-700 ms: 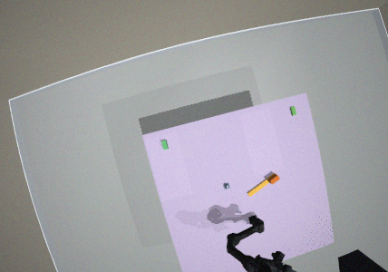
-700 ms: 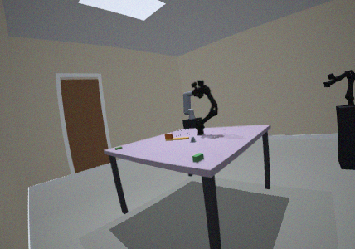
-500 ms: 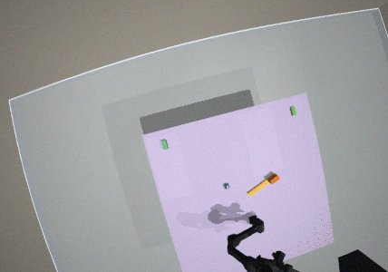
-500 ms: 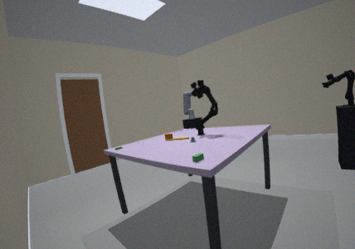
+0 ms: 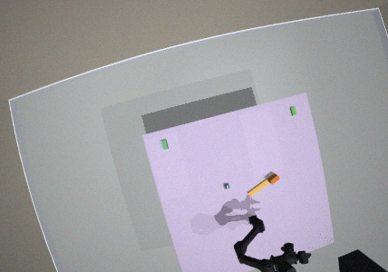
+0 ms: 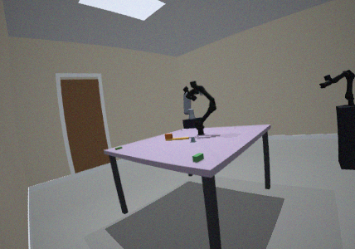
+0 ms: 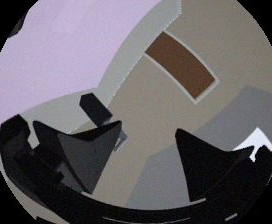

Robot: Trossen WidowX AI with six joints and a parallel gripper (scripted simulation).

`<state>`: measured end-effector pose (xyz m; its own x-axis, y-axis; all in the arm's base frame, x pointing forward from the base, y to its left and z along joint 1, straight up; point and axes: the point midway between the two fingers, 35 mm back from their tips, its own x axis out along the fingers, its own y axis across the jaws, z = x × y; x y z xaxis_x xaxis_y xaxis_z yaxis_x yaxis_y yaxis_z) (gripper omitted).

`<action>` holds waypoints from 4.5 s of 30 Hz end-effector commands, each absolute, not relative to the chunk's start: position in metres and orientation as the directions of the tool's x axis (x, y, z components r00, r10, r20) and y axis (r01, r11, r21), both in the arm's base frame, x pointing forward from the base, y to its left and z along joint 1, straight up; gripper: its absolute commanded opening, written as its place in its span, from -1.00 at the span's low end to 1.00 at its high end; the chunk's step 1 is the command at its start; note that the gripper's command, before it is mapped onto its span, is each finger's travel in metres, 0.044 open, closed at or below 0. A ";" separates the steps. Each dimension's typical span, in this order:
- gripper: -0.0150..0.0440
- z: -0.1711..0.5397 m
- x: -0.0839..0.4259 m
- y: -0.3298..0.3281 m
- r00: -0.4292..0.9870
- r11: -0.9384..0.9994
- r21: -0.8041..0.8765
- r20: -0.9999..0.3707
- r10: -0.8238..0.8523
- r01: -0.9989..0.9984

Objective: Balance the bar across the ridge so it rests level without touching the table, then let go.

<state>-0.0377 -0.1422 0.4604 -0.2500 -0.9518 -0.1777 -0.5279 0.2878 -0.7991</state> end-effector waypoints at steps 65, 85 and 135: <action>0.58 0.172 0.263 -0.136 0.029 -0.353 -0.021 -0.999 -0.016 -0.935; 0.58 0.091 0.268 -0.138 0.026 -0.356 -0.020 -1.000 -0.013 -0.934; 0.13 0.049 0.266 -0.138 0.022 -0.352 -0.014 -1.000 -0.018 -0.936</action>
<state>0.2657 -0.1376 0.0485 0.0220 -0.0172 -0.9996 -0.9360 -0.3517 -0.0145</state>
